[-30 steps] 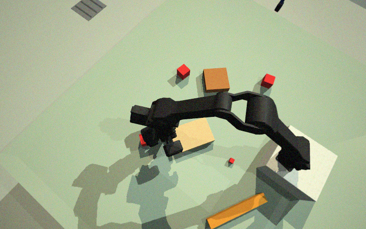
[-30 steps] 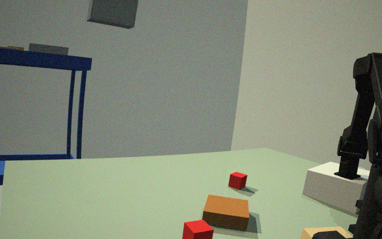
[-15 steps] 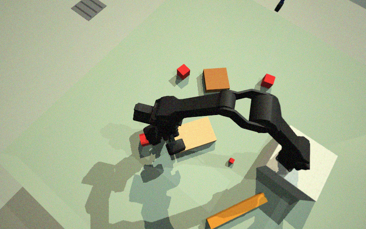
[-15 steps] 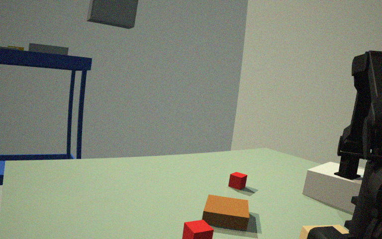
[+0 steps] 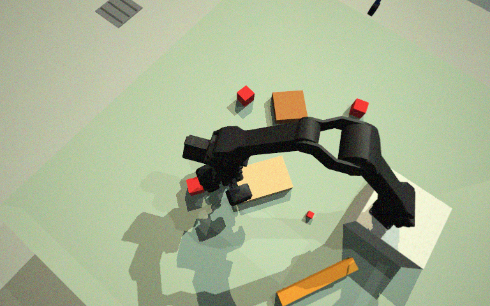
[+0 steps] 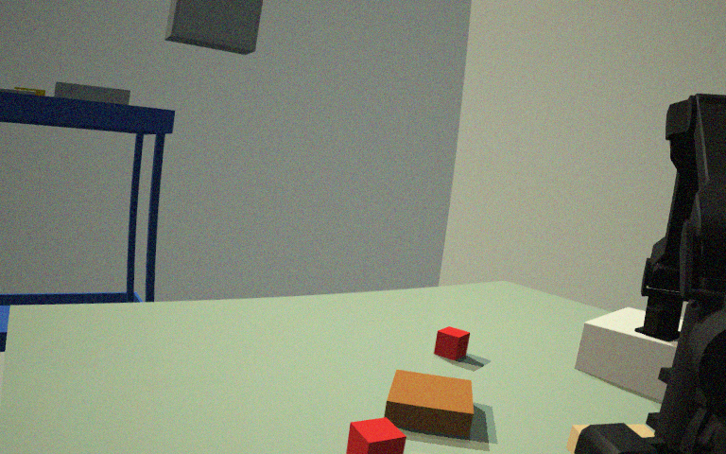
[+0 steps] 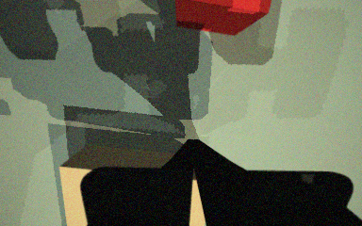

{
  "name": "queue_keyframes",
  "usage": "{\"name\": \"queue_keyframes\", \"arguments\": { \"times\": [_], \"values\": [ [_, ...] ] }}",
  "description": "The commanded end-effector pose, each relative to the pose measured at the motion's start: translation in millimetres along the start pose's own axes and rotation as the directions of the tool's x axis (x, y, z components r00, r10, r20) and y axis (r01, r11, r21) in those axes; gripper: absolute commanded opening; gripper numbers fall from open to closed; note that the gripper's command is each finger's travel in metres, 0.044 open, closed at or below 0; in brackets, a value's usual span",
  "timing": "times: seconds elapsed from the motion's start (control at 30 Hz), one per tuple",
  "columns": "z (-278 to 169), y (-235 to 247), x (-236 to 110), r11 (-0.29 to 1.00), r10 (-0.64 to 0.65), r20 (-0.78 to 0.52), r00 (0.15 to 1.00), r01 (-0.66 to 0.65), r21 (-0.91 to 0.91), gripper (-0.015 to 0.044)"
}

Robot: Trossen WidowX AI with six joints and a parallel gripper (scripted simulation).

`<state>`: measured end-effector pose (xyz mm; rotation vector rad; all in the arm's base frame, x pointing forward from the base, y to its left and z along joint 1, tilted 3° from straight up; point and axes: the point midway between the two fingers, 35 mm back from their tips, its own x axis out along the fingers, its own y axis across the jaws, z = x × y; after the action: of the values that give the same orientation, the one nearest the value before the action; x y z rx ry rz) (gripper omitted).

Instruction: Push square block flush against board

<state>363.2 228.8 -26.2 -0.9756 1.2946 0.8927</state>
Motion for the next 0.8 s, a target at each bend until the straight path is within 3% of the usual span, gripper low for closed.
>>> {"name": "queue_keyframes", "arguments": {
  "times": [0.0,0.77],
  "values": [
    [-7,1,2,1.0,0.005,-0.011,1.0,-0.005,-0.003,0.0],
    [-24,0,2,1.0,0.005,-0.012,1.0,-0.005,-0.003,0.0]
  ]
}}
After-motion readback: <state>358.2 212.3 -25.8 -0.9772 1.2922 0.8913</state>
